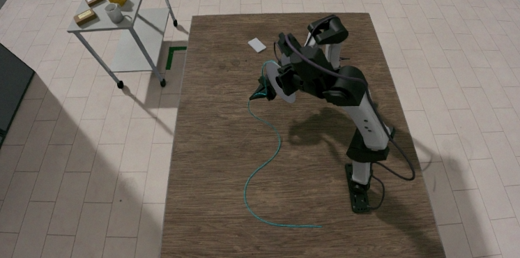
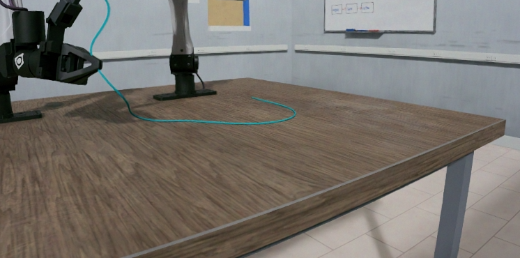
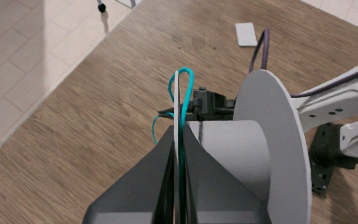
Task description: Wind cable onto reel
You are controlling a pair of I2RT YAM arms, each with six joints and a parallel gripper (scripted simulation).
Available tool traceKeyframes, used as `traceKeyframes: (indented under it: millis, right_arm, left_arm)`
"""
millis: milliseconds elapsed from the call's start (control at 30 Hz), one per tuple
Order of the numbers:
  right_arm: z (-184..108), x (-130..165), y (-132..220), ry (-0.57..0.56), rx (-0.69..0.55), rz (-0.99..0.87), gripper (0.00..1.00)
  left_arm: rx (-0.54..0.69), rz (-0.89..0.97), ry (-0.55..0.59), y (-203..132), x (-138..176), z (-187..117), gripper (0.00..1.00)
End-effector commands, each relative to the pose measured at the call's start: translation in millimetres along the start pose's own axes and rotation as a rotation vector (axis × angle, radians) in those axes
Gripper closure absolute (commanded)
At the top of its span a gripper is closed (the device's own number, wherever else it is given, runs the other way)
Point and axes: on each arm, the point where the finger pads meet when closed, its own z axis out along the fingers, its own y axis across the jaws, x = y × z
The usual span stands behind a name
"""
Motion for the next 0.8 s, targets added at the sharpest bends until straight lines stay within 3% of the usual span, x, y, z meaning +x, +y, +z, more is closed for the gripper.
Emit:
traceKeyframes:
  millis: [0,533,767]
  right_arm:
    - [-1.4,-5.6,-4.5,-0.019,0.011,-0.007,1.00]
    - [-1.5,-6.5,-0.8,-0.019,0.008,-0.007,1.00]
    - [2.2,-24.6,-6.0,-0.041,0.015,-0.014,1.00]
  left_arm:
    - [-0.006,0.011,-0.057,2.5,-14.1,-5.2,1.00]
    - [-0.006,0.011,-0.057,2.5,-14.1,-5.2,1.00]
    - [-0.006,0.011,-0.057,2.5,-14.1,-5.2,1.00]
